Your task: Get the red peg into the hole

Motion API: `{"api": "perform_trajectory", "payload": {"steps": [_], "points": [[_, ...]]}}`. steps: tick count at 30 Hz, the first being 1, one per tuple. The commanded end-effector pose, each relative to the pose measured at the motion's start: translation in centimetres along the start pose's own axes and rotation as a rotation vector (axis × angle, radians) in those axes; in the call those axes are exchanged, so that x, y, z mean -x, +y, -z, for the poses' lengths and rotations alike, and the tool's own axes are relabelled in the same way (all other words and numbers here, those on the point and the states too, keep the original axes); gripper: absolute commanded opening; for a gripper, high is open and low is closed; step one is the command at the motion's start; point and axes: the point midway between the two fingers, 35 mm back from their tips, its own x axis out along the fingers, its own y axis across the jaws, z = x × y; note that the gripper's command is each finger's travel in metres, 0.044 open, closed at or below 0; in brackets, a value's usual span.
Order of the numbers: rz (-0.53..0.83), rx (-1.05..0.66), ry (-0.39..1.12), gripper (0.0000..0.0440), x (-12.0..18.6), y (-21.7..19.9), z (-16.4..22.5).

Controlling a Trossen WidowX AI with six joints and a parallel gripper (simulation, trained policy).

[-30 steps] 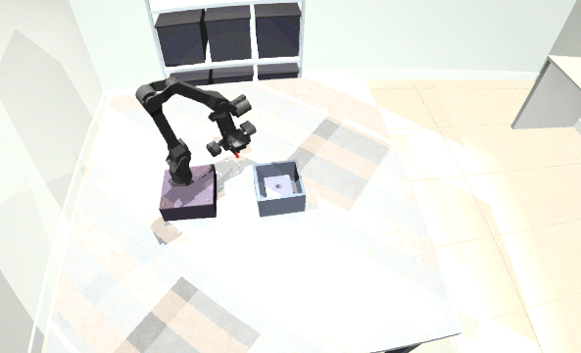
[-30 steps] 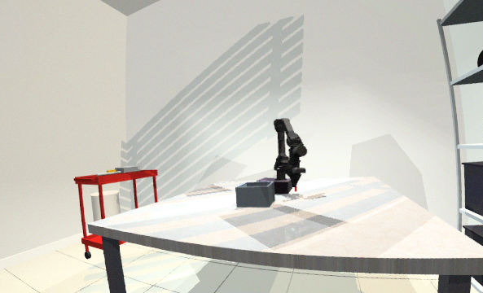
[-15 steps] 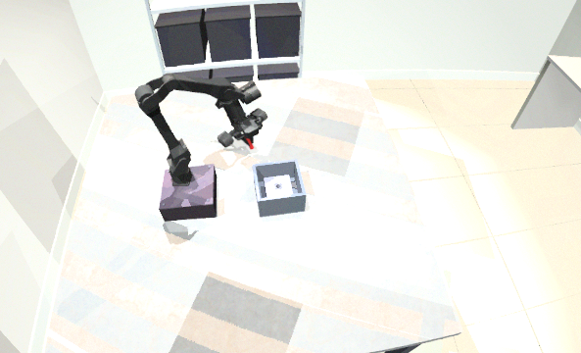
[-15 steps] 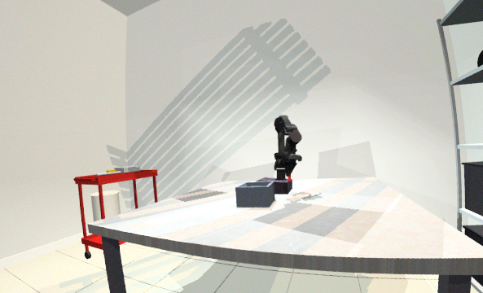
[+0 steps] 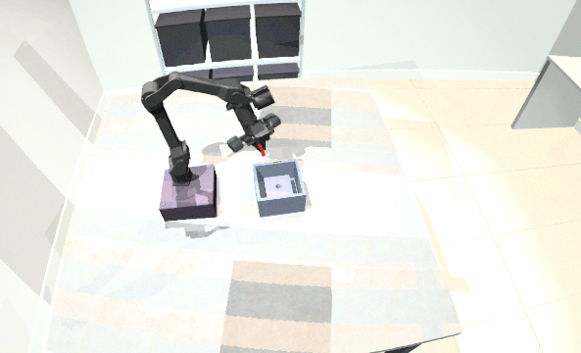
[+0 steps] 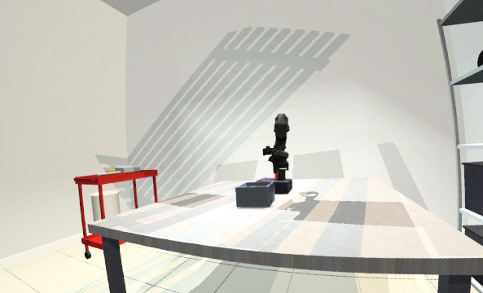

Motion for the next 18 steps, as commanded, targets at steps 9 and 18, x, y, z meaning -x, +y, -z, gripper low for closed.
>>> {"api": "perform_trajectory", "payload": {"steps": [9, 18], "points": [[0.028, -0.061, -0.035, 0.0, -1.5, -0.2, -4.8], [0.046, -0.106, -0.03, 0.0004, -3.3, -0.6, -7.4]]}}
